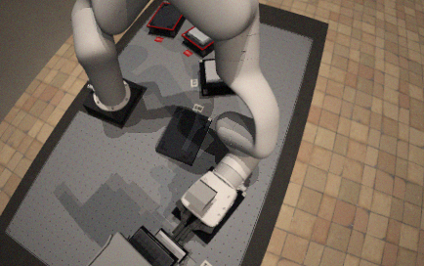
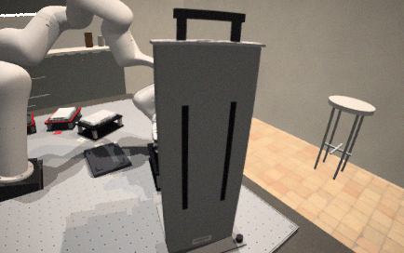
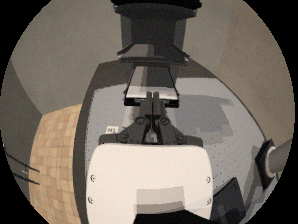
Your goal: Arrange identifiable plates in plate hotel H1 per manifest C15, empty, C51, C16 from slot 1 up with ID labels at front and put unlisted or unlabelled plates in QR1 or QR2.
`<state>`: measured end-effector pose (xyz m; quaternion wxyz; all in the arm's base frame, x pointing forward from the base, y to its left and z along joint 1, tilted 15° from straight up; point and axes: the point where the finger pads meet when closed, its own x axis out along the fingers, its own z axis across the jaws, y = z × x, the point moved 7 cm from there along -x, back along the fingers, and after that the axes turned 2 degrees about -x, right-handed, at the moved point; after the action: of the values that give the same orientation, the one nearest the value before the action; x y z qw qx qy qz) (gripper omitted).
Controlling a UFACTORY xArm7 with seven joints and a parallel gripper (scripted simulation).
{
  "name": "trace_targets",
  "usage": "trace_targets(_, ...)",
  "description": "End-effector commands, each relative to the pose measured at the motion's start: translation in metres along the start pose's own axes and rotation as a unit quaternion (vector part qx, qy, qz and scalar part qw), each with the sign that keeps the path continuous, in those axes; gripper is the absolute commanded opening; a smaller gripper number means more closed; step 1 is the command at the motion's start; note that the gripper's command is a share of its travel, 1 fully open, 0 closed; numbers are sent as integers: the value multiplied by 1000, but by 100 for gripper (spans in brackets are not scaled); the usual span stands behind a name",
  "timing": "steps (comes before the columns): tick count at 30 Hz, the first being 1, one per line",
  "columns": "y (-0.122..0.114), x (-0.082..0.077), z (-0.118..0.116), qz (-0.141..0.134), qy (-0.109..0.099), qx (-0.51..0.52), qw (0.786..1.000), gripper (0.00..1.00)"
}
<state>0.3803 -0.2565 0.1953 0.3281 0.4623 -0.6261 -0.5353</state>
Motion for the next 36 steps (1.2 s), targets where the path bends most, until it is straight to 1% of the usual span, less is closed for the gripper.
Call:
trace_targets(1,1,3,-1,0,0,1,1000,0)
trace_targets(20,1,3,-1,0,0,1,1000,0)
trace_targets(25,1,-5,-1,0,0,1,1000,0)
trace_targets(27,1,-5,-1,0,0,1,1000,0)
trace_targets(36,1,-20,-1,0,0,1,1000,0)
